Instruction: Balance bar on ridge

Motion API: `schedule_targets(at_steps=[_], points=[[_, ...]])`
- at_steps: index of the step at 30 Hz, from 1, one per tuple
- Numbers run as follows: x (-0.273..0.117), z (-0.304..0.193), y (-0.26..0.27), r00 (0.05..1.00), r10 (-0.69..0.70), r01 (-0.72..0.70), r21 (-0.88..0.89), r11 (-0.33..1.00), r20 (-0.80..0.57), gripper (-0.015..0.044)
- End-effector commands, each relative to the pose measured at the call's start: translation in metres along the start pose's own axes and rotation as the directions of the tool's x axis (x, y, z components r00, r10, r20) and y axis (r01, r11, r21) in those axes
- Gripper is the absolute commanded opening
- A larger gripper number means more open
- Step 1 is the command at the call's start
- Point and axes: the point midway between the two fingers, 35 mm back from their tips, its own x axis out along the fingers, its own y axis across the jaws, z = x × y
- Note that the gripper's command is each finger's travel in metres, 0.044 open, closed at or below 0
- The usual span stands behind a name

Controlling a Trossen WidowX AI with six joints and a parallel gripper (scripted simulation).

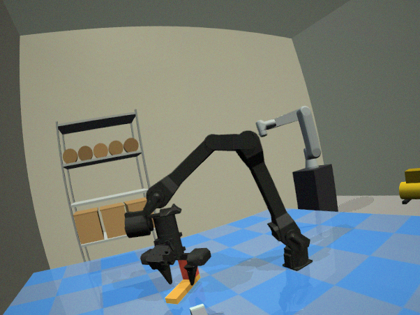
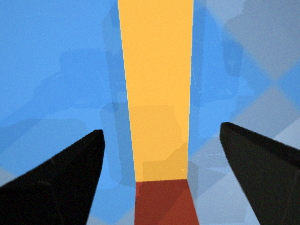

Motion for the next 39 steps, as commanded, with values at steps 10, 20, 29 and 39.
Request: schedule_targets(at_steps=[10,20,29,39], points=[[0.0156,0.0005,0.0008,1.0,0.004,-0.004,0.003,1.0,0.003,0.0315],[0.0156,0.0005,0.0008,1.0,0.004,-0.004,0.003,1.0,0.003,0.0315],[0.0151,-0.0003,0.001,1.0,0.004,-0.004,0.0,1.0,-0.002,0.0118],[0.0064,0.0003,-0.0004,1.0,0.004,-0.004,0.0,1.0,-0.001,0.0]])
